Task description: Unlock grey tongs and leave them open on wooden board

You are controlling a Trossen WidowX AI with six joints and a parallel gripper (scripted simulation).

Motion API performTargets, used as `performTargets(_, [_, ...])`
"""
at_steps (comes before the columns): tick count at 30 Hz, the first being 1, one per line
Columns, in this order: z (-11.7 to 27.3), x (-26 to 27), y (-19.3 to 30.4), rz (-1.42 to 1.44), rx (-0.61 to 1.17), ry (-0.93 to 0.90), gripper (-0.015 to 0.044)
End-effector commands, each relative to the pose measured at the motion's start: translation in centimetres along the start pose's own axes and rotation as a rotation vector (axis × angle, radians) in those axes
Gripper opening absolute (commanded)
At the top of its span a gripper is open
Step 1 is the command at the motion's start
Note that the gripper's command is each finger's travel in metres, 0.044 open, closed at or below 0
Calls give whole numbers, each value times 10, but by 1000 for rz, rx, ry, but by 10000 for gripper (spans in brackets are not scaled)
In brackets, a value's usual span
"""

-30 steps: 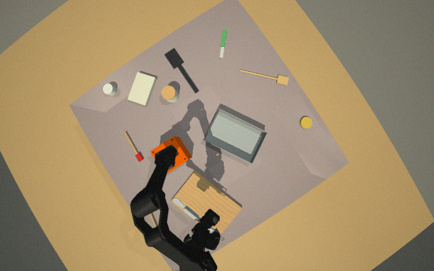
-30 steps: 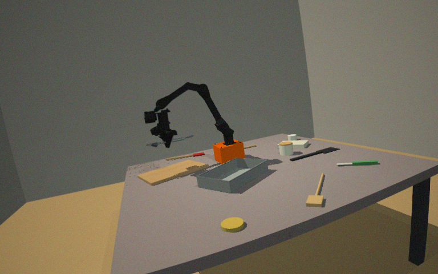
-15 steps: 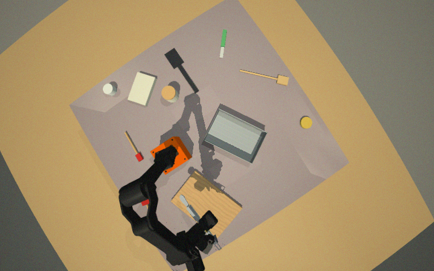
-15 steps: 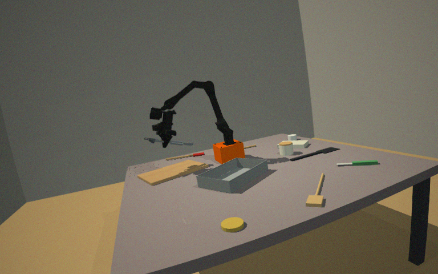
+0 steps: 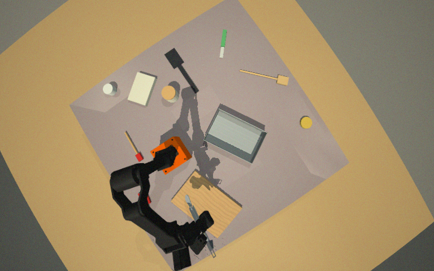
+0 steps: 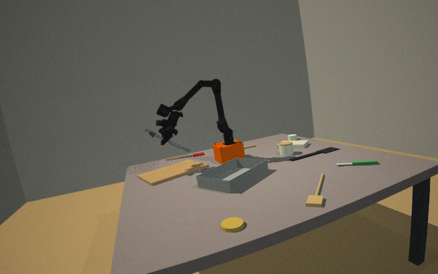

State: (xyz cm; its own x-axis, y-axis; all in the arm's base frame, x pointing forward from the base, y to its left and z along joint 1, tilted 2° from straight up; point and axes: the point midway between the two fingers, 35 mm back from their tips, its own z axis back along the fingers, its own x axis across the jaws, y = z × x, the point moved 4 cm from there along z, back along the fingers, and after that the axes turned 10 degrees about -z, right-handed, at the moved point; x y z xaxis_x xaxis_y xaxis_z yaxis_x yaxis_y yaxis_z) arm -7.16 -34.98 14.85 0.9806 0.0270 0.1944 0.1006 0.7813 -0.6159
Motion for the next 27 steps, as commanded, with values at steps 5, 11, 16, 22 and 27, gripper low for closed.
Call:
performTargets(5, [16, 0, 1, 12, -176, -38, -150])
performTargets(11, [26, 0, 7, 31, -288, -65, -150])
performTargets(16, [35, 1, 13, 55, -378, -86, -150])
performTargets(22, [45, 4, 21, 87, -474, -108, -150])
performTargets(27, [54, 7, 29, 120, -547, -124, -150])
